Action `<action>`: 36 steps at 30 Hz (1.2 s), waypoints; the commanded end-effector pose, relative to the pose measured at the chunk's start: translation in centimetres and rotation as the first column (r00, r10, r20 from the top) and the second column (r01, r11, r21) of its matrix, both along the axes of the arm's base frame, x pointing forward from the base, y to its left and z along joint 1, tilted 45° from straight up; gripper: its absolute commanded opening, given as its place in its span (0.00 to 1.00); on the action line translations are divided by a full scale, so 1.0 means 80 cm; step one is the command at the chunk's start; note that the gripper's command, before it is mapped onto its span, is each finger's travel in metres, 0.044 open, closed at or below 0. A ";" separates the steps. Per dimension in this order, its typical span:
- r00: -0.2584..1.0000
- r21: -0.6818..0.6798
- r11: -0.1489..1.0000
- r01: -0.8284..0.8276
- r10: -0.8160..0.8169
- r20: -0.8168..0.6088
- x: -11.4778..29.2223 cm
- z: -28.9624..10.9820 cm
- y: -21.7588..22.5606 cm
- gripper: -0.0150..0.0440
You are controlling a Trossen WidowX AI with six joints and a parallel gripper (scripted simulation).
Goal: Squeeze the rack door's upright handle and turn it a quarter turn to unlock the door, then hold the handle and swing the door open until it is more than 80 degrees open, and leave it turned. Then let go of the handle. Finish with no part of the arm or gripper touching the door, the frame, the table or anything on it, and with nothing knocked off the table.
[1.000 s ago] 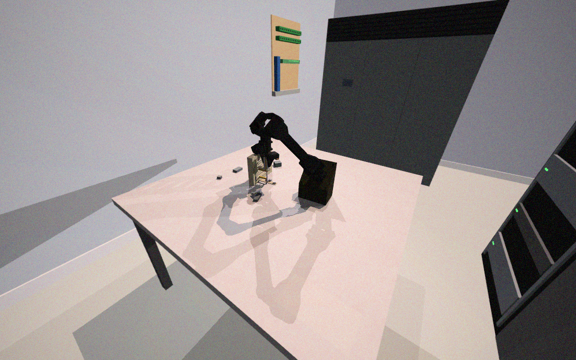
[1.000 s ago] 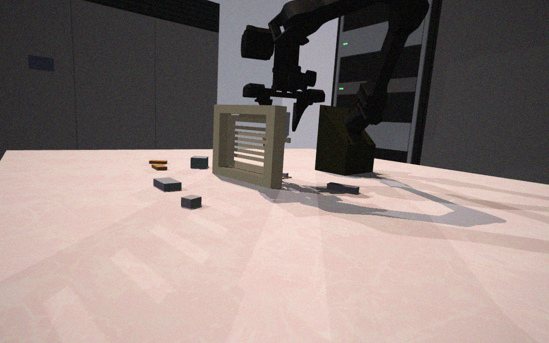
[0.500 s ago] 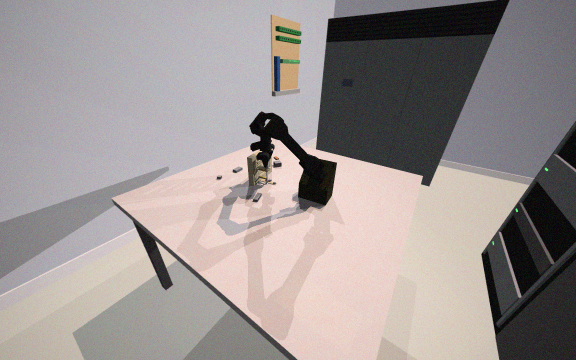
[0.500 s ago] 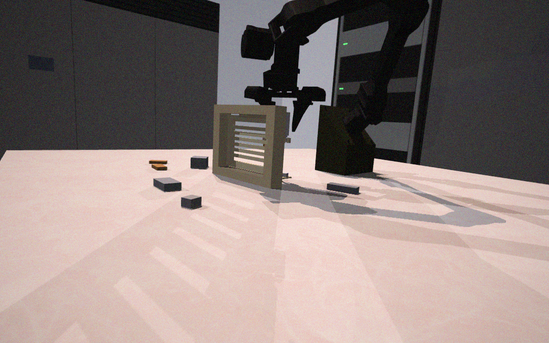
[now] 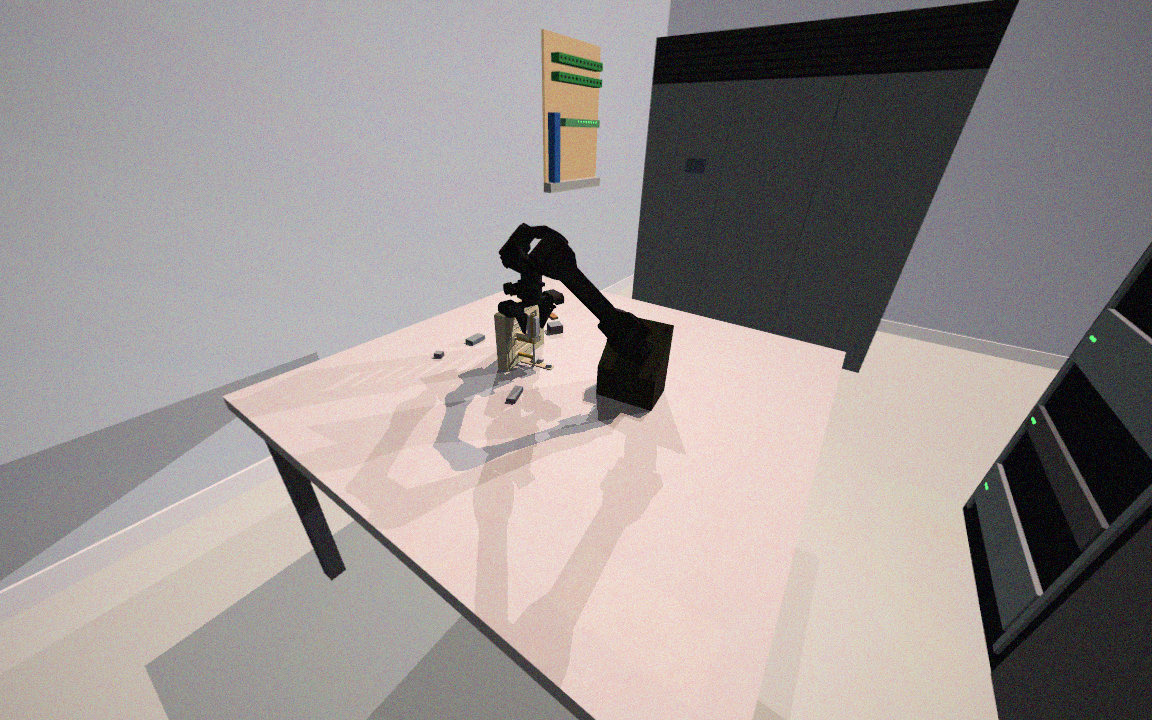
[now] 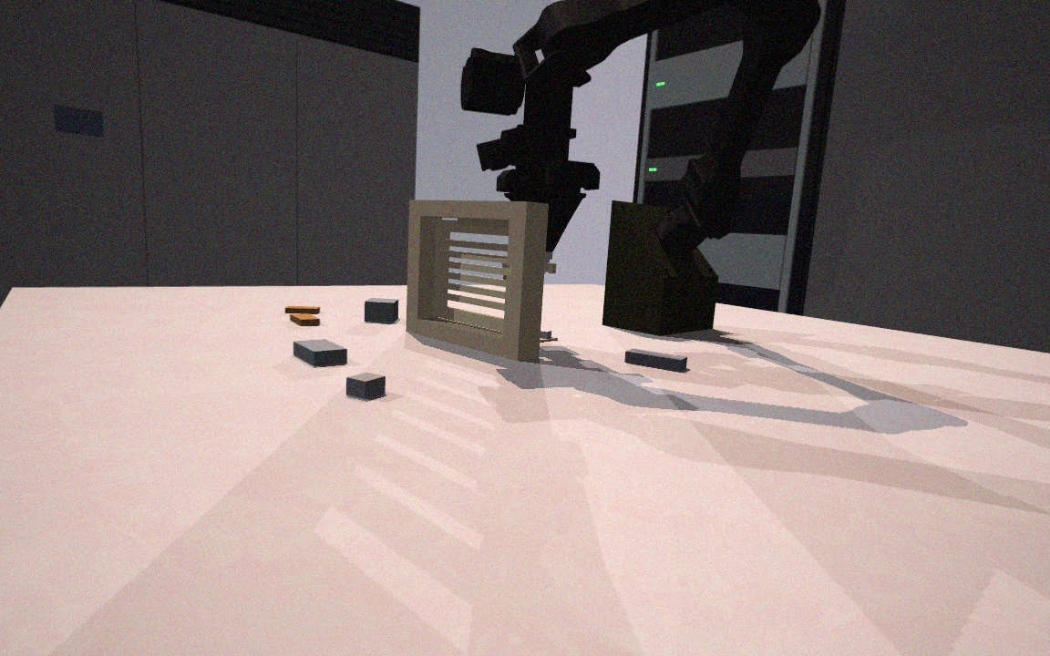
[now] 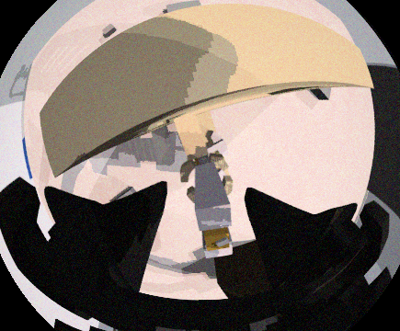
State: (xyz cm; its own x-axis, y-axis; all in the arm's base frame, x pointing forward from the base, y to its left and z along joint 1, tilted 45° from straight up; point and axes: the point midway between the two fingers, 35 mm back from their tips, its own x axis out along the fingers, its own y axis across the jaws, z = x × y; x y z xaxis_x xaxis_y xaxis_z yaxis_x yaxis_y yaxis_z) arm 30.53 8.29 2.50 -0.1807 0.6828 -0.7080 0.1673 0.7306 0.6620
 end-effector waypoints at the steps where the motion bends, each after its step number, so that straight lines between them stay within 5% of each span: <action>1: 0.980 -0.048 0.989 0.141 -0.147 -0.138 0.000 -0.001 0.000 0.73; 11: 0.771 -0.232 0.874 0.427 -0.486 -0.411 0.000 -0.001 0.000 0.73; 23: 0.303 -0.523 0.615 0.590 -0.769 -0.563 0.000 -0.001 0.000 0.73; 31: 0.272 -0.540 0.599 0.592 -0.779 -0.565 0.000 -0.001 0.000 0.73; 36: 0.272 -0.540 0.599 0.592 -0.779 -0.565 0.000 -0.001 0.000 0.51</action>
